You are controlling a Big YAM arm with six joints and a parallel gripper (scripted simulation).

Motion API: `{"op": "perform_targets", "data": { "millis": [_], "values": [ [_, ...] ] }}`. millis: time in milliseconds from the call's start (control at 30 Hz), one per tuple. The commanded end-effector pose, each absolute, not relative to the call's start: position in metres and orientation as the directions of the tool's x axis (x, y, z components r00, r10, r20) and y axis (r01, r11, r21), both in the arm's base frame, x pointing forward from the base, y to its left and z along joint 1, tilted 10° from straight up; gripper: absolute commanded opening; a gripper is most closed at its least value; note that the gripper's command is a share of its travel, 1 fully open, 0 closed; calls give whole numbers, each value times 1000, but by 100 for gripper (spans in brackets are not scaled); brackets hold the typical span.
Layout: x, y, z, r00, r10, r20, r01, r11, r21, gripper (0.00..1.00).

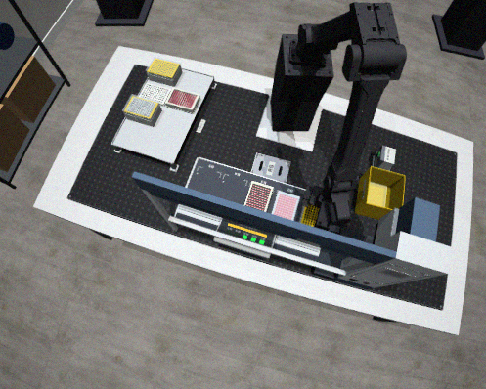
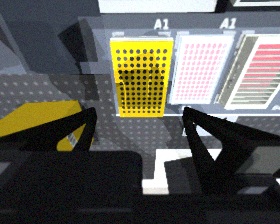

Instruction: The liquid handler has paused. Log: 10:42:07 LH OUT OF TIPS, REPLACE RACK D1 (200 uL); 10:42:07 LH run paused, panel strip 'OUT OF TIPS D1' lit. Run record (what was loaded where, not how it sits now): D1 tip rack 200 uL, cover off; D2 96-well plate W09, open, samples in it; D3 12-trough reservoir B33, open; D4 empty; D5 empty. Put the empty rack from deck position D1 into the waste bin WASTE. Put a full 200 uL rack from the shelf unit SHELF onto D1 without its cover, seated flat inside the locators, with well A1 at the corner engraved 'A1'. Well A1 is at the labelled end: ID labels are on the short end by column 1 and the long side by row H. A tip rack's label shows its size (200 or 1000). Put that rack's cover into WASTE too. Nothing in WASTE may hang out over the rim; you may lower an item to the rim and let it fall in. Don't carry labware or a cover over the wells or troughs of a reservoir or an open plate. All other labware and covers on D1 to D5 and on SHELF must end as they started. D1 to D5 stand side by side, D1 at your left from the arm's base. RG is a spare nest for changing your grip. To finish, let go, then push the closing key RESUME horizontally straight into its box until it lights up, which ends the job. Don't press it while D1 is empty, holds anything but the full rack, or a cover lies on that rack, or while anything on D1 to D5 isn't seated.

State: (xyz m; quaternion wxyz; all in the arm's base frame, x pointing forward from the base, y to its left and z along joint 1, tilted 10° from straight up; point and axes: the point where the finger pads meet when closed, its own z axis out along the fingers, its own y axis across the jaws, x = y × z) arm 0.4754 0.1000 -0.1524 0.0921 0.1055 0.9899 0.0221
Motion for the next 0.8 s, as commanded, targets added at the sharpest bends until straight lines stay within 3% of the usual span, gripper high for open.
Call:
{"op": "perform_targets", "data": {
  "millis": [0, 767],
  "values": [
    [486, 96, -166, -960, 210, -186, 202, 977, 64, 100],
    [490, 96, -199, -960, 210, -183, 202, 977, 63, 100]
  ]
}}
